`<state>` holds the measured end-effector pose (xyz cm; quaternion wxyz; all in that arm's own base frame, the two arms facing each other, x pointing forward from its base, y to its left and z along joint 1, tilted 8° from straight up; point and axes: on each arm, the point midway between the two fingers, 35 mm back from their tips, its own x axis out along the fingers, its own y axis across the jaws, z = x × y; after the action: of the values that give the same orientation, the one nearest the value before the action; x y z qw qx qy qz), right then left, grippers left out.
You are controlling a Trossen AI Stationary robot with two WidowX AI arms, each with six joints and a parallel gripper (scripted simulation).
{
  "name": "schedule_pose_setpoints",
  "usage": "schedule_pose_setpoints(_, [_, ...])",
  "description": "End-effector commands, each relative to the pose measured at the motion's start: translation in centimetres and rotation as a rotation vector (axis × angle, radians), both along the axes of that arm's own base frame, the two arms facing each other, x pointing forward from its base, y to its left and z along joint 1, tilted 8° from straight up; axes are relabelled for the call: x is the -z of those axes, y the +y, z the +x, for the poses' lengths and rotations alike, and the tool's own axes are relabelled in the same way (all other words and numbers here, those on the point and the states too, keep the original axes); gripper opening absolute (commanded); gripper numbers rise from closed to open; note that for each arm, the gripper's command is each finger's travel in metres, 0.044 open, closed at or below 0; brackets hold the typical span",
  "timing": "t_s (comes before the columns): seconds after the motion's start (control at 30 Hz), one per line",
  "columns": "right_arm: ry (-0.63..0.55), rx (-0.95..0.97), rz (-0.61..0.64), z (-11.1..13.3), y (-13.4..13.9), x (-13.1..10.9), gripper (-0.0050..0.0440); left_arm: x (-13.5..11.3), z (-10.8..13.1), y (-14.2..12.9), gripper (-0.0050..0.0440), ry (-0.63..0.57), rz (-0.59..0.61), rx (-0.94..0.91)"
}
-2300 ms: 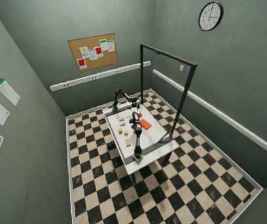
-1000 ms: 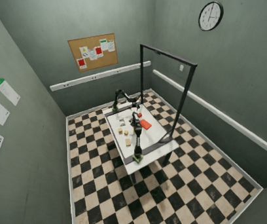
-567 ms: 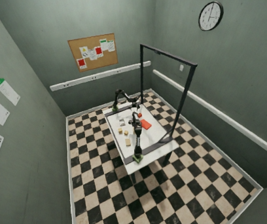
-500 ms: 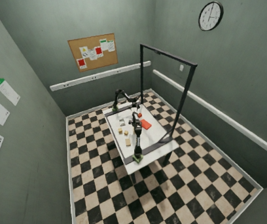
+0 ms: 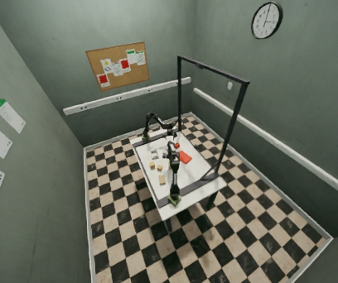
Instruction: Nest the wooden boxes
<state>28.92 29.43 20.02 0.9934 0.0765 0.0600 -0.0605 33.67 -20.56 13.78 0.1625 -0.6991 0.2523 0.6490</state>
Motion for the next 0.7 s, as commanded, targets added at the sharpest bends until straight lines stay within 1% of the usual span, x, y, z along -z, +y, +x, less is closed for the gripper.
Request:
schedule_pose_setpoints(0.0, [-0.008,0.000,0.012,-0.1,-0.1,-0.6,0.0400,-0.5,0.2,0.0,0.0209,-0.011,-0.006,-0.018])
schedule_pose_setpoints(0.67, [-0.008,0.000,0.012,-0.1,-0.1,-0.6,0.0400,1.8,0.1,-0.3,0.0209,-0.003,-0.001,-0.016])
